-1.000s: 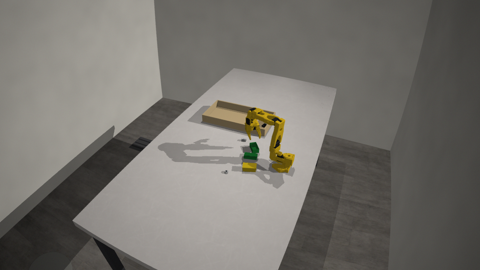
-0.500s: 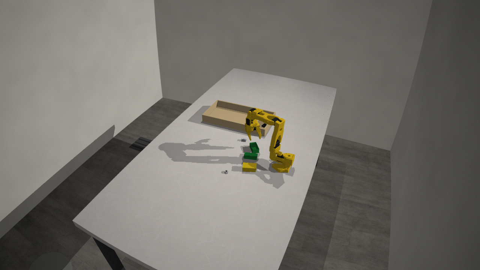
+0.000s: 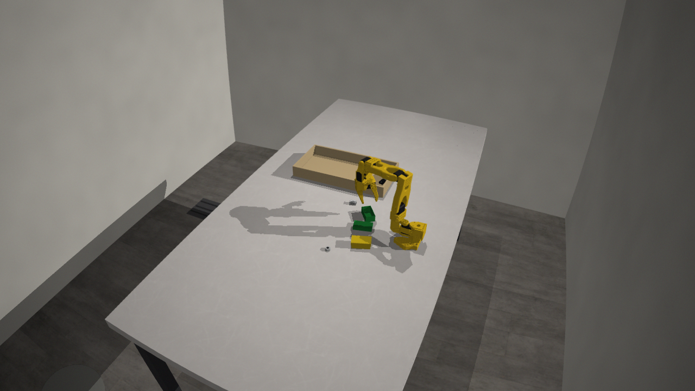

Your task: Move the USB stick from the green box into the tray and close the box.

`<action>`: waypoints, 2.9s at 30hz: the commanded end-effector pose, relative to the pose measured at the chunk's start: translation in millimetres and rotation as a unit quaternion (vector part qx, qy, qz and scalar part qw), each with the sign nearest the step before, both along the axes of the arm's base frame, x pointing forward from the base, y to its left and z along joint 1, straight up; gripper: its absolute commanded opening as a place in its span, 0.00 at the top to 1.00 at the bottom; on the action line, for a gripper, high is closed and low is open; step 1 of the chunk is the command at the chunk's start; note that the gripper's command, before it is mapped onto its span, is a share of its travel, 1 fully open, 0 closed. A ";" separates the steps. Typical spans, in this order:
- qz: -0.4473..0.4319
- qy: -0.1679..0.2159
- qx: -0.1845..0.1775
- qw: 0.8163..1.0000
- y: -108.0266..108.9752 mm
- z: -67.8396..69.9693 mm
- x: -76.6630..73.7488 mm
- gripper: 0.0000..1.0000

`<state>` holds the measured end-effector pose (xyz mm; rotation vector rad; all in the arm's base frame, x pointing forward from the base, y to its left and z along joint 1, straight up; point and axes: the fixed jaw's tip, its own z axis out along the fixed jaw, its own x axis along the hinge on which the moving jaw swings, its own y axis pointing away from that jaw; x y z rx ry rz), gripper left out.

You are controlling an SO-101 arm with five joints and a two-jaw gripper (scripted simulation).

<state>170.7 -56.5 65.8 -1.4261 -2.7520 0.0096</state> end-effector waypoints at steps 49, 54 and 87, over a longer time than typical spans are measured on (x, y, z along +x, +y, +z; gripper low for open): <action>0.258 -0.021 -0.002 0.966 8.6 5.1 -0.1 0.72; 0.328 -0.021 0.000 0.944 10.6 5.2 -1.4 0.72; 0.782 -0.018 0.011 0.623 20.3 5.4 -11.7 0.71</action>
